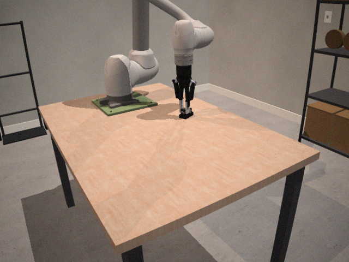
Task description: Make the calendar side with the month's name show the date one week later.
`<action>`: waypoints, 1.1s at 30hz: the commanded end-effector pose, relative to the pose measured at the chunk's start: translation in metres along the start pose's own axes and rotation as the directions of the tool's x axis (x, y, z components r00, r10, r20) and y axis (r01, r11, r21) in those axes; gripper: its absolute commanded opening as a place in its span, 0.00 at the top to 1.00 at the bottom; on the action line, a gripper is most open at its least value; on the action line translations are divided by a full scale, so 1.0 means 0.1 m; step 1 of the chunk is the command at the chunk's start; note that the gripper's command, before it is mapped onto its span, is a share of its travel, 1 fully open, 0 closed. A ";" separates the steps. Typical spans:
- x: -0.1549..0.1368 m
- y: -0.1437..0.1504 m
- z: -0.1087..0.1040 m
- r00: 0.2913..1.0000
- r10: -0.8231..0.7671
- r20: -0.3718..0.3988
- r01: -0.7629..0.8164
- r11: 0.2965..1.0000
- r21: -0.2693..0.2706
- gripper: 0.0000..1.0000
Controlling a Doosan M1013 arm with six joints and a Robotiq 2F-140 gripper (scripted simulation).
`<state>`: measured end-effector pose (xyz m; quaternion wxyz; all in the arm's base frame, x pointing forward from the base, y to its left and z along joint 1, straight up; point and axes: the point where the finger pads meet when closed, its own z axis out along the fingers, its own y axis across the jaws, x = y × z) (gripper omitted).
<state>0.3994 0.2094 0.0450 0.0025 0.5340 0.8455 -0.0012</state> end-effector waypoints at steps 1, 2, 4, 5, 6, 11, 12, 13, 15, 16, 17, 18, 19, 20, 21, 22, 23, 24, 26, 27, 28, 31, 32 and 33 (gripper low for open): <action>0.00 0.00 0.01 1.000 0.000 0.000 0.000 1.000 0.000 0.76; 0.00 0.00 0.02 1.000 0.000 0.000 0.000 1.000 0.000 0.76; 0.00 0.00 0.03 1.000 0.000 0.000 0.000 1.000 0.000 0.76; 0.00 0.00 0.03 1.000 0.000 0.000 0.000 1.000 0.000 0.76; 0.00 0.00 0.04 1.000 0.000 0.000 0.000 1.000 0.000 0.76; 0.00 0.00 0.05 1.000 0.000 0.000 0.000 1.000 0.000 0.76; 0.00 0.00 0.06 1.000 0.000 0.000 0.000 1.000 0.000 0.76; 0.00 0.00 0.06 1.000 0.000 0.000 0.000 1.000 0.000 0.76; 0.00 0.00 0.06 1.000 0.000 0.000 0.000 1.000 0.000 0.76; 0.00 0.00 0.06 1.000 0.000 0.000 0.000 1.000 0.000 0.76; 0.00 0.00 0.06 1.000 0.000 0.000 0.000 1.000 0.000 0.76; 0.00 0.00 0.06 1.000 0.000 0.000 0.000 1.000 0.000 0.76; 0.00 0.00 0.06 1.000 0.000 0.000 0.000 1.000 0.000 0.76; 0.00 0.00 0.07 1.000 0.000 0.000 0.000 1.000 0.000 0.76; 0.00 0.00 0.07 1.000 0.000 0.000 0.000 1.000 0.000 0.76; 0.00 0.00 0.07 1.000 0.000 0.000 0.000 1.000 0.000 0.76; 0.00 0.00 0.07 1.000 0.000 0.000 0.000 1.000 0.000 0.76; 0.00 0.00 0.07 1.000 0.000 0.000 0.000 1.000 0.000 0.76; 0.00 0.00 0.07 1.000 0.000 0.000 0.000 1.000 0.000 0.76; 0.00 0.00 0.07 1.000 0.000 0.000 0.000 1.000 0.000 0.76; 0.00 0.00 0.07 1.000 0.000 0.000 0.000 1.000 0.000 0.76; 0.00 0.00 0.07 1.000 0.000 0.000 0.000 1.000 0.000 0.76; 0.00 0.00 0.07 1.000 0.000 0.000 0.000 1.000 0.000 0.76; 0.00 0.00 0.07 1.000 0.000 0.000 0.000 1.000 0.000 0.76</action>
